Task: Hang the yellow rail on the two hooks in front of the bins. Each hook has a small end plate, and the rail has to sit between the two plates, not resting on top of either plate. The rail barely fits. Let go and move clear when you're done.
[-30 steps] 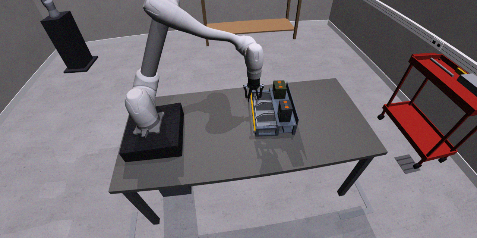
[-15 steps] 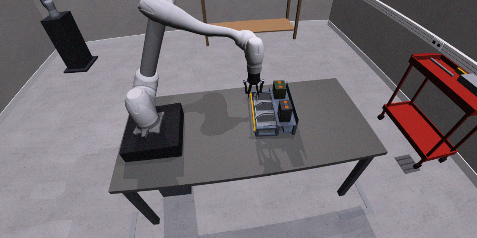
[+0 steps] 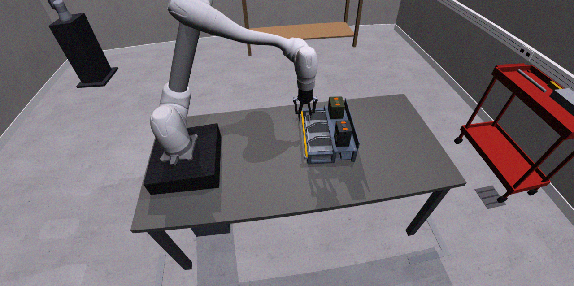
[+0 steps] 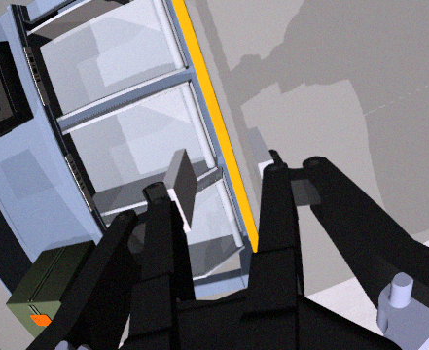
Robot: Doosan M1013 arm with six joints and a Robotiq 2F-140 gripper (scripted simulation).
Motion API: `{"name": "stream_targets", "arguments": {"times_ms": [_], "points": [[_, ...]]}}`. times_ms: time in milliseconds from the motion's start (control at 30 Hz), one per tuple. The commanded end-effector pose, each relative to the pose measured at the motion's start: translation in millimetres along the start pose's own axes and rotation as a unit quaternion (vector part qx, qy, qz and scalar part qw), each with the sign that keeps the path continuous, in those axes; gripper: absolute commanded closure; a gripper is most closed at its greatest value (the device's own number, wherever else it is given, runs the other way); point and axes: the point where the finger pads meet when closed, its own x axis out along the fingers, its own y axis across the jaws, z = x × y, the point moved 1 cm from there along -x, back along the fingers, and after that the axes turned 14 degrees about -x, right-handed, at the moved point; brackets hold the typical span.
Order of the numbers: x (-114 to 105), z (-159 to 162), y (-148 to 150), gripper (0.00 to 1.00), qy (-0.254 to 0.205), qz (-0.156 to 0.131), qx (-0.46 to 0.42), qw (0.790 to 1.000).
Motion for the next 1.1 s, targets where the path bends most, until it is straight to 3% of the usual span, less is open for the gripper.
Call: {"name": "stream_targets", "arguments": {"times_ms": [0, 1067], "points": [[-0.1, 0.0, 0.0, 0.63, 0.0, 0.0, 0.0, 1.0], [7.4, 0.0, 0.0, 0.63, 0.0, 0.0, 0.0, 1.0]]}}
